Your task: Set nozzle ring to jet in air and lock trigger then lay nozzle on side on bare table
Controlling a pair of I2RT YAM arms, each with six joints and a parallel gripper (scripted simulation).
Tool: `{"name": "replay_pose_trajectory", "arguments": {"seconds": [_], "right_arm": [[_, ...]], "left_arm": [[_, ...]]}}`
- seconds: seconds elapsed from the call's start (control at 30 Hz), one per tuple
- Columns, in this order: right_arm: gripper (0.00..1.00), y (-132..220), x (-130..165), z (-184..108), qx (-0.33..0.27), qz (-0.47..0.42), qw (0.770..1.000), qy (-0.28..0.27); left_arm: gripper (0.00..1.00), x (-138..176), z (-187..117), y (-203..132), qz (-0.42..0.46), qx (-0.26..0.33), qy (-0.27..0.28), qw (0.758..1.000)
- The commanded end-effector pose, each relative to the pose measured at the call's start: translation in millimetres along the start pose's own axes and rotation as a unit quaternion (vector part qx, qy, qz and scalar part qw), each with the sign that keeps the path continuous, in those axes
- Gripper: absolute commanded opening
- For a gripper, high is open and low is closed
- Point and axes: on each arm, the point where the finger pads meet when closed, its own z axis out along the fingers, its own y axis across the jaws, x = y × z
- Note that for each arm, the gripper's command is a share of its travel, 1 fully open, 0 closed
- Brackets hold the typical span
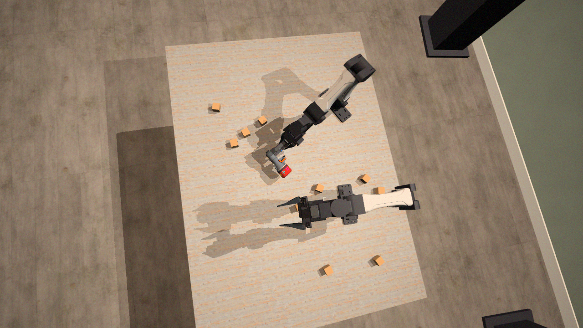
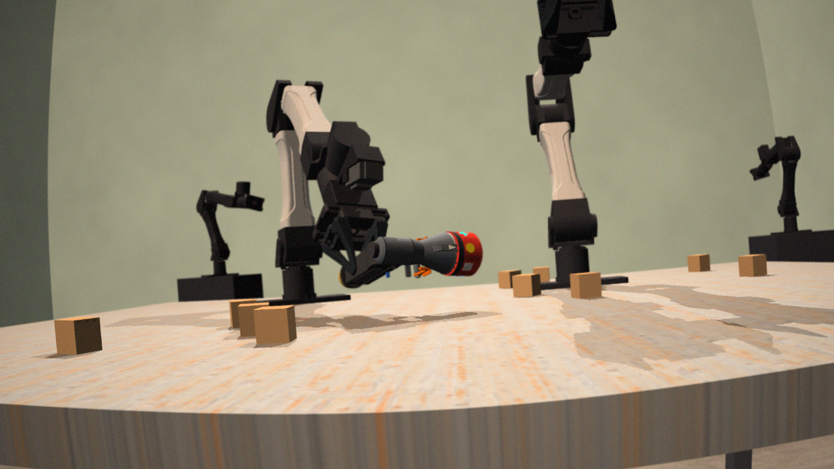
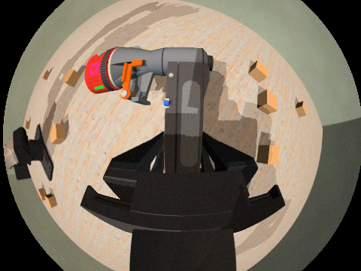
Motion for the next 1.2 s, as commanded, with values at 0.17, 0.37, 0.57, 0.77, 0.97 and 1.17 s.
{"name": "replay_pose_trajectory", "arguments": {"seconds": [0.17, 0.37, 0.57, 0.77, 0.97, 1.17], "right_arm": [[0.36, -13.9, -51.2, -1.1, 0.098, 0.013, 0.981, -0.169], [0.36, -15.3, -31.7, -4.4, 0.155, 0.023, 0.967, -0.203], [0.36, -18.8, -12.6, -15.8, 0.199, 0.038, 0.954, -0.221], [0.36, -23.7, -26.3, -44.9, 0.210, 0.057, 0.942, -0.256], [0.36, -29.1, 2.2, -60.2, 0.252, 0.083, 0.922, -0.281], [0.36, -30.9, 35.3, -59.9, 0.291, 0.086, 0.911, -0.279]], "left_arm": [[0.64, -21.7, -1.2, -3.7, -0.001, 0.004, -0.027, 1.000], [0.64, -21.7, -1.2, -3.7, -0.001, 0.004, -0.027, 1.000], [0.64, -21.7, -1.2, -3.7, -0.001, 0.004, -0.027, 1.000], [0.64, -21.7, -1.2, -3.7, -0.001, 0.004, -0.027, 1.000], [0.64, -21.7, -1.2, -3.7, -0.001, 0.004, -0.027, 1.000], [0.64, -21.7, -1.2, -3.7, -0.001, 0.004, -0.027, 1.000]]}}
